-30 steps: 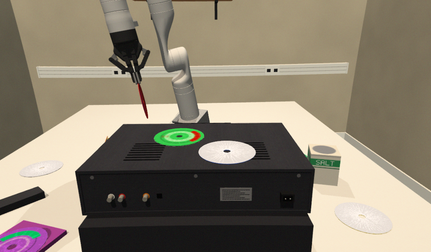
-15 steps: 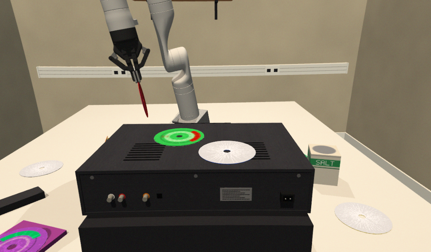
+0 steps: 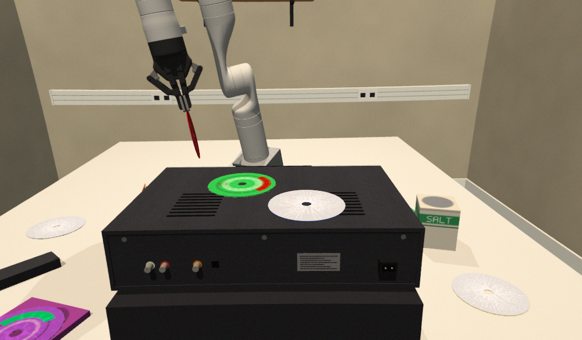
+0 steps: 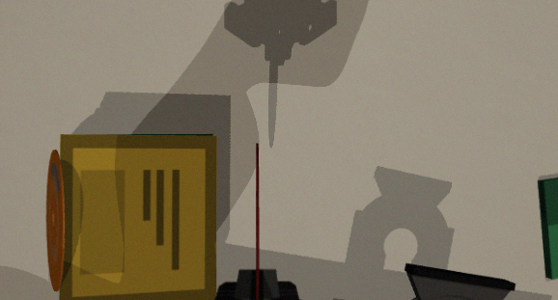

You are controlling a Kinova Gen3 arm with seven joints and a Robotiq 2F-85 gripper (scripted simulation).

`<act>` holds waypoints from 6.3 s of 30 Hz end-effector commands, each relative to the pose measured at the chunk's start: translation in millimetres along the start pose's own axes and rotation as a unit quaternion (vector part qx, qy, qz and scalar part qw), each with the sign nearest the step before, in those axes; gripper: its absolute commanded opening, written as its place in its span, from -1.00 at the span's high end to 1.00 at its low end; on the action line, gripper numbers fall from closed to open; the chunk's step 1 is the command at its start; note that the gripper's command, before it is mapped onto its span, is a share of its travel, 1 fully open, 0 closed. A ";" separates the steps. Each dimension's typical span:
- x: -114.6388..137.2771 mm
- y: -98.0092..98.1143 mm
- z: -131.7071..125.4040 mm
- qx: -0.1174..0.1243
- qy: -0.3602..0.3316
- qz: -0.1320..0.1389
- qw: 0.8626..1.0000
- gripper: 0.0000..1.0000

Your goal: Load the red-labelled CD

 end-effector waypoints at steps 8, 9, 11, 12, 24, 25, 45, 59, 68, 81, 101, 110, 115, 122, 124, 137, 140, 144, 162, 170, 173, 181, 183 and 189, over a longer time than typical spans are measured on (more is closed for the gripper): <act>0.6 2.3 0.4 0.001 0.000 0.000 1.000 0.78; 0.6 2.3 0.4 0.001 0.000 0.000 1.000 0.78; 0.6 2.3 0.4 0.001 0.000 0.000 1.000 0.78; 0.6 2.3 0.4 0.001 0.000 0.000 1.000 0.78; 0.6 2.3 0.4 0.001 0.000 0.000 1.000 0.78; 0.6 2.3 0.4 0.001 0.000 0.000 1.000 0.78; -1.3 1.6 2.3 0.002 -0.008 -0.003 1.000 0.78; -4.0 -0.3 8.8 0.002 -0.026 -0.006 1.000 0.78; -7.0 -1.7 17.4 0.001 -0.045 -0.010 0.999 0.78; -12.4 -4.3 32.4 0.001 -0.079 -0.016 0.997 0.78; -24.7 -10.2 65.5 -0.001 -0.153 -0.029 0.988 0.78; -30.3 -12.5 80.7 -0.002 -0.186 -0.035 0.982 0.78; -34.8 -14.0 91.5 -0.003 -0.210 -0.040 0.977 0.78; -40.7 -15.2 105.2 -0.005 -0.239 -0.046 0.970 0.78; -41.6 -15.5 107.4 -0.005 -0.244 -0.047 0.969 0.78; -51.9 -19.7 135.8 -0.009 -0.303 -0.058 0.951 0.78; -52.6 -20.0 137.8 -0.009 -0.307 -0.059 0.950 0.78; -55.4 -21.3 145.9 -0.010 -0.323 -0.062 0.944 0.78; -65.0 -25.6 173.4 -0.013 -0.379 -0.071 0.922 0.78; -68.2 -27.2 184.2 -0.014 -0.399 -0.074 0.914 0.78; -69.0 -27.6 186.4 -0.014 -0.404 -0.075 0.912 0.78; -71.3 -28.6 192.7 -0.015 -0.417 -0.077 0.906 0.78; -71.8 -28.9 194.1 -0.015 -0.420 -0.078 0.904 0.78; -73.0 -29.6 197.3 -0.015 -0.427 -0.079 0.900 0.78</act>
Point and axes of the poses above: the point where the finger pads meet when closed, its own y axis back along the fingers, its own z axis across the jaws, x = y × z, the point moved 1 cm from there along y, back along the fingers, and after that the axes turned 13 degrees about -y, right-handed, at the moved point
